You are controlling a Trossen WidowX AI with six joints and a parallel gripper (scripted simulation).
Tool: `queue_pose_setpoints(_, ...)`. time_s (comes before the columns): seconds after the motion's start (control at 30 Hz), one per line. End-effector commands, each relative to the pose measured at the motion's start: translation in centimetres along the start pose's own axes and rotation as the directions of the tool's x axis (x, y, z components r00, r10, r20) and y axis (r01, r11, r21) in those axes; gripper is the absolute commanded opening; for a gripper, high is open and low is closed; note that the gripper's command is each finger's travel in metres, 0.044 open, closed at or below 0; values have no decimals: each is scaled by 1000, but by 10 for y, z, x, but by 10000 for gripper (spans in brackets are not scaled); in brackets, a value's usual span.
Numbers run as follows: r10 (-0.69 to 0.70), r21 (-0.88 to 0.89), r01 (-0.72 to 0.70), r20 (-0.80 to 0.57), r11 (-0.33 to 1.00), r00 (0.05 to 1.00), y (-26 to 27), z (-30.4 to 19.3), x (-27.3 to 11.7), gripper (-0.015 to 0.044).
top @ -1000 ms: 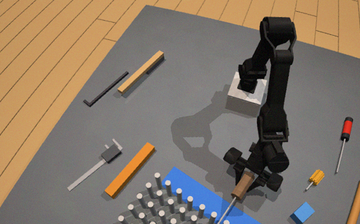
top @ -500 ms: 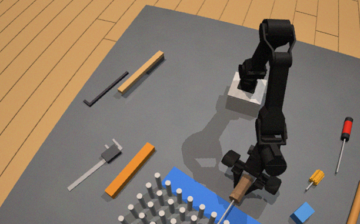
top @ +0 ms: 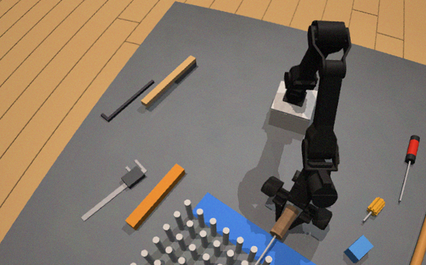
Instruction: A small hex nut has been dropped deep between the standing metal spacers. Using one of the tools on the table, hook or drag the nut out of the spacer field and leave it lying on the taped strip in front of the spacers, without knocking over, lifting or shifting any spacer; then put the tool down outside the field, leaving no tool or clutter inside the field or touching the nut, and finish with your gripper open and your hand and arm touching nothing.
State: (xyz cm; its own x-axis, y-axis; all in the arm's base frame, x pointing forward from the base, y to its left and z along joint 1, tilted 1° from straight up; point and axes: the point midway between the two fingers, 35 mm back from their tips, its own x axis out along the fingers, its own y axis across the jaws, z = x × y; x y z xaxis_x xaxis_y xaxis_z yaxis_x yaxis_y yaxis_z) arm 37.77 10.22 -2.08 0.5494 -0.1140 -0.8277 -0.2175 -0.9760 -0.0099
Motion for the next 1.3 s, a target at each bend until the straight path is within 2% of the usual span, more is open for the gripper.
queue_pose_setpoints(0.0,-3,-2,3,-3,1000,1000,-1,-5,2,0)
queue_pose_setpoints(1.27,-3,-2,3,-6,1000,1000,-1,-27,16,0)
